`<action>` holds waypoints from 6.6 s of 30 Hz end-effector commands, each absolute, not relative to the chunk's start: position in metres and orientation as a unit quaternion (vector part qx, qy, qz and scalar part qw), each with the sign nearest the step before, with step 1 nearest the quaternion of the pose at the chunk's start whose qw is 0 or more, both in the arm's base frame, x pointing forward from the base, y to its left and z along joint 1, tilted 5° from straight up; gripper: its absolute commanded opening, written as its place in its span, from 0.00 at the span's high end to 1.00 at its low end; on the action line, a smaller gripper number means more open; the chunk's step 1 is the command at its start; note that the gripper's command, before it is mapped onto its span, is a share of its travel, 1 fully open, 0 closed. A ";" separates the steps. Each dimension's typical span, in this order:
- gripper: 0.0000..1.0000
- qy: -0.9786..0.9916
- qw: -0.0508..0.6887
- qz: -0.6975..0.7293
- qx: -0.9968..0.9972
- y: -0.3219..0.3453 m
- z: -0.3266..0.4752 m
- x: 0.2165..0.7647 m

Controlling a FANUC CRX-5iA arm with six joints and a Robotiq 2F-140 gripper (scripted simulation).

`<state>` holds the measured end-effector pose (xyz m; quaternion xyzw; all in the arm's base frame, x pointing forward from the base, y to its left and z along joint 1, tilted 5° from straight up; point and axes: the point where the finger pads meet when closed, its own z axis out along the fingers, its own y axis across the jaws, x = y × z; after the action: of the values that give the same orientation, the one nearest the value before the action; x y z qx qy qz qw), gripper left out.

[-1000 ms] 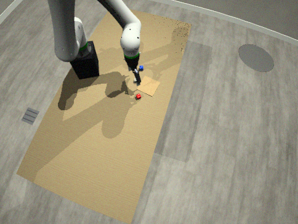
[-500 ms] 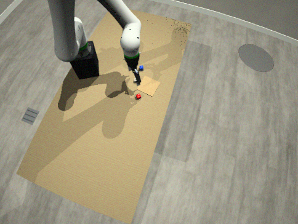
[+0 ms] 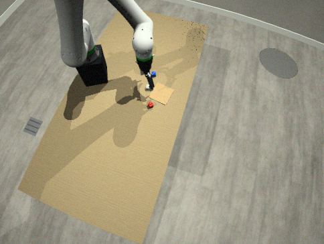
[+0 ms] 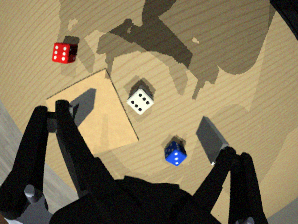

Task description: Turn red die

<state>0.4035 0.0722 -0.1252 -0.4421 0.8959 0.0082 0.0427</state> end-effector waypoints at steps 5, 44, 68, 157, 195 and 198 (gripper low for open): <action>0.00 0.896 0.043 0.008 -0.442 0.133 -0.123 0.395; 0.00 0.896 0.043 0.008 -0.442 0.174 -0.121 0.389; 0.00 0.896 0.043 0.008 -0.442 0.172 -0.081 0.386; 0.00 0.989 0.038 0.021 -0.139 -0.059 -0.058 0.490; 0.72 0.944 0.025 0.036 0.327 -0.058 -0.077 0.492; 0.72 0.944 0.025 0.036 0.327 -0.058 -0.077 0.492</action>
<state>0.4918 -0.0584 -0.0775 0.3262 0.9443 0.0371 0.0242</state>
